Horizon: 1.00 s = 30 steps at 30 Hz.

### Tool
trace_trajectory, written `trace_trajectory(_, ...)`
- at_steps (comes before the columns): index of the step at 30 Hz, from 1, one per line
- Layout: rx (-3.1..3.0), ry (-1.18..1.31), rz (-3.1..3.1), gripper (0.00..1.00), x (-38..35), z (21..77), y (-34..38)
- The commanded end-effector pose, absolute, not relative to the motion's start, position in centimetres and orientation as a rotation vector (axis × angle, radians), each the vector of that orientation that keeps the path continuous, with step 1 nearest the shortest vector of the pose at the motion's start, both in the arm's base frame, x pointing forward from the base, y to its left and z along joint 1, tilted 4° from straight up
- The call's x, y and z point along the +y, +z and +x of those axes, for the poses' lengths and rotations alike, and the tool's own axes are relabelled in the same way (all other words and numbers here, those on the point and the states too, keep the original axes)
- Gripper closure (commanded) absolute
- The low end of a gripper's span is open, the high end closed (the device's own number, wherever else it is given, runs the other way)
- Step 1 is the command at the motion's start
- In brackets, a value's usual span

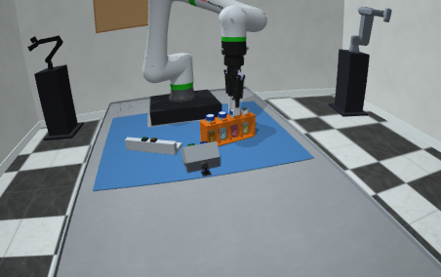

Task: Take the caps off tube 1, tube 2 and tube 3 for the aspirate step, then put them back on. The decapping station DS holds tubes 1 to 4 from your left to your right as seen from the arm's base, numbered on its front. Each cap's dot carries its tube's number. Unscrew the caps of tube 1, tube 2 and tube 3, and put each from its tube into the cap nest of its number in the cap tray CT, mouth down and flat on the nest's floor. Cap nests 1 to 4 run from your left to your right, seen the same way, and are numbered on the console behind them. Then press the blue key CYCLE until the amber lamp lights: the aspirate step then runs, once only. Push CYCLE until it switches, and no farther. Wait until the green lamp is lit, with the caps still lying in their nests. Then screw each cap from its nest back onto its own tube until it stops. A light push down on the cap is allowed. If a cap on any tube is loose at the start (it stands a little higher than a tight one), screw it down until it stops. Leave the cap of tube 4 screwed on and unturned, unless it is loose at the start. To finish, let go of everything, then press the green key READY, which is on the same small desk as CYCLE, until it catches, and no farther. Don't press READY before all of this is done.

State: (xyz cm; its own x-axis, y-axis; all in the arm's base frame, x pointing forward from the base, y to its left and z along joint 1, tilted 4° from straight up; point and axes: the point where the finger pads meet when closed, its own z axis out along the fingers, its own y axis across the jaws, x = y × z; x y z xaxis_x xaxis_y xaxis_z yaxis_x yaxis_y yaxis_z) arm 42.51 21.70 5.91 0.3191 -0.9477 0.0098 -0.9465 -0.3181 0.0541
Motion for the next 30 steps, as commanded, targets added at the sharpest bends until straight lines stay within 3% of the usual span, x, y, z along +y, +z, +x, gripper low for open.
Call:
trace_trajectory(1, -1.560, -0.073, 2.678, 1.00, 21.68, 42.55, 5.92)
trace_trajectory(9, -1.005, -0.084, 2.943, 1.00, 21.68, 42.56, 5.94)
trace_trajectory(18, -1.005, -0.084, 2.943, 1.00, 21.68, 42.56, 5.94)
trace_trajectory(19, -1.005, -0.084, 2.943, 0.65, 21.68, 42.56, 5.94)
trace_trajectory(30, -1.125, -0.082, 2.896, 0.65, 21.68, 42.56, 5.94)
